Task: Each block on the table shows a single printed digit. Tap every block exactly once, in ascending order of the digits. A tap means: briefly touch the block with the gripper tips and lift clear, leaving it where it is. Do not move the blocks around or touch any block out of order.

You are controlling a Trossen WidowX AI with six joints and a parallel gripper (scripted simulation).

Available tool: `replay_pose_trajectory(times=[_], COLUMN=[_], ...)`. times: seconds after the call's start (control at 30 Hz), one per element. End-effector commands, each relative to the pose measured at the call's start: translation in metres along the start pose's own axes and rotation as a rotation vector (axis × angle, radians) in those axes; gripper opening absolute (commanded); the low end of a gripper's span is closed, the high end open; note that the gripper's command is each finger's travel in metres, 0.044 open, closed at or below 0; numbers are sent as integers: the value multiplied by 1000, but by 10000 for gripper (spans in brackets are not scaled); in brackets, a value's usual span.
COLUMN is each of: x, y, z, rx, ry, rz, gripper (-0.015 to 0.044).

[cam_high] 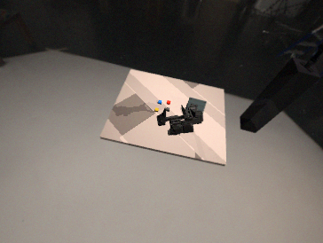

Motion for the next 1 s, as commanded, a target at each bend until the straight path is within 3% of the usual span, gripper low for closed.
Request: replay_pose_trajectory(times=[0.0,0.3,0.5,0.73,0.97], x=[0,-2,-8,-24,-53], y=[1,69,158,286,414], z=[1,121,191,230,220], rx=[2,-437,-730,-977,-1101], ry=[3,-260,-549,-927,-1311], rz=[-7,-201,-220,-108,148], gripper=[400,400,400,400,400])
Point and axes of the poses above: the point midway between the two fingers, 35 mm back from their tips, its own x axis out along the fingers, its own z axis across the jaws, y = z × x, the point moved 6 cm from there along -x, back along the fingers, and after that the axes turned 5 degrees about -x, right-handed, at the moved point
